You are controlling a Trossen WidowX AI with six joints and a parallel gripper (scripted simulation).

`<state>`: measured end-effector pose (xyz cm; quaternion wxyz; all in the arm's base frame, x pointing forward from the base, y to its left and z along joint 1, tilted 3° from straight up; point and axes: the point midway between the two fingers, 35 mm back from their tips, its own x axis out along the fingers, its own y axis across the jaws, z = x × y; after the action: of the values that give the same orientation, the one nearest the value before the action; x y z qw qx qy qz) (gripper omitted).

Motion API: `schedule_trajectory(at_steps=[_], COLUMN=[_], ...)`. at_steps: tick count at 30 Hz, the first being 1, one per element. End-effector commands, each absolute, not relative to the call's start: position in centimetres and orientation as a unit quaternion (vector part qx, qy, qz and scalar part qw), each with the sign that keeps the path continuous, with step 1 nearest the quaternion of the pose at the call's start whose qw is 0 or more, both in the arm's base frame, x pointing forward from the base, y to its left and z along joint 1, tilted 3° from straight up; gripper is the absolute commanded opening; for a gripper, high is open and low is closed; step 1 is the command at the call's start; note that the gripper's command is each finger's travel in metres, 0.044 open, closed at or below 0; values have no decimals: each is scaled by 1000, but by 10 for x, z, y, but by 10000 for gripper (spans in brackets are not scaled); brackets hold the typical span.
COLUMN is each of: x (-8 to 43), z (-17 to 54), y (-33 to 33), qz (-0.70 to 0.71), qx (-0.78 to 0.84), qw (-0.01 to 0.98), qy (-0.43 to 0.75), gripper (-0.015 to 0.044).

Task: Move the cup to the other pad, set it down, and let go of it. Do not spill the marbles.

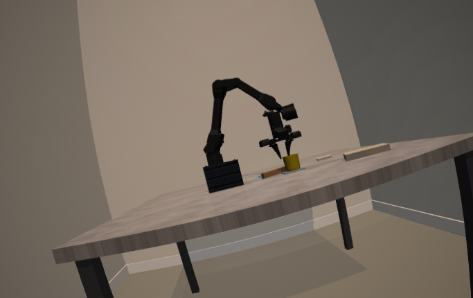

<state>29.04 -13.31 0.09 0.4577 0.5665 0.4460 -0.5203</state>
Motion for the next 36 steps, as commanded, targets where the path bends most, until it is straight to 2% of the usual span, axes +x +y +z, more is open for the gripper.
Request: schedule_trajectory(at_steps=[1,23,36], x=[288,288,289], z=[-10,-31,-29], y=[-131,-129,-131], qz=[-521,-521,-521], qx=[568,568,566], qw=[452,452,456], qy=[449,449,448], gripper=[167,167,80])
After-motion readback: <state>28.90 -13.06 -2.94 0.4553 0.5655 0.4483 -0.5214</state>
